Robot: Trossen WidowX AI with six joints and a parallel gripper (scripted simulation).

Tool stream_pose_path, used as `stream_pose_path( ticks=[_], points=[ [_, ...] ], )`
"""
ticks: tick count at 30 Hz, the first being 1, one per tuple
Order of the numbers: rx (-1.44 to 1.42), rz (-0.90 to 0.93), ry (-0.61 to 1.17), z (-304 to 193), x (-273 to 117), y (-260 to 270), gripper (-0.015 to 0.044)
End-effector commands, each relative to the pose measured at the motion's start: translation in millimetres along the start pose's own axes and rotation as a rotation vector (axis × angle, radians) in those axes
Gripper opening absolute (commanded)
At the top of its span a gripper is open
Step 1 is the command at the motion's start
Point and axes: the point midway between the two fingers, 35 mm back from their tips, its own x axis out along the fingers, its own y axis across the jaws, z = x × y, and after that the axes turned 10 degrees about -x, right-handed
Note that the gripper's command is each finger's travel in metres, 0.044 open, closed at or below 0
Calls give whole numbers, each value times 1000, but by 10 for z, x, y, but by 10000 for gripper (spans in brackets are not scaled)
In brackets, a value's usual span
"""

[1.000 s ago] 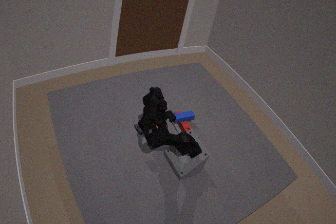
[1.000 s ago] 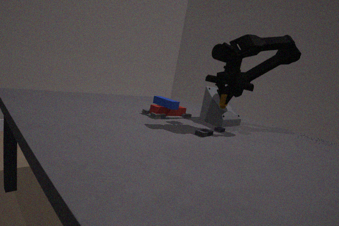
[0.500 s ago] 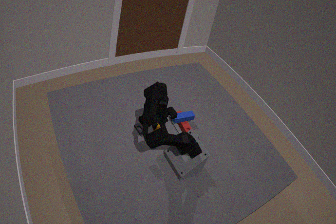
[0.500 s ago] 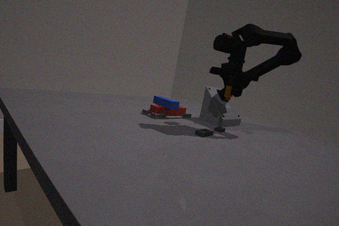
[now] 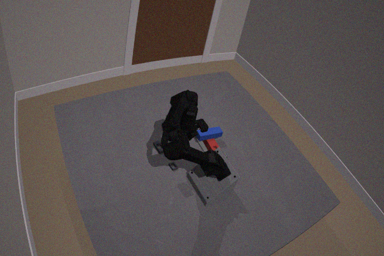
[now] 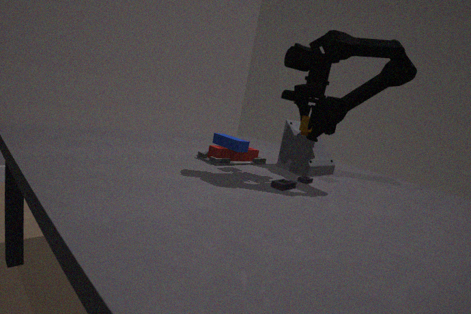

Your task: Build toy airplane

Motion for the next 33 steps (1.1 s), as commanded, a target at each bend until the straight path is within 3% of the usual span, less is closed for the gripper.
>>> stream_pose_path(
  ticks=[1, 33],
  points=[
    [19, -7, 4, 11, 7, -137, 0],
    [65, -10, 5, -7, 203, -1158, 0]
  ],
)
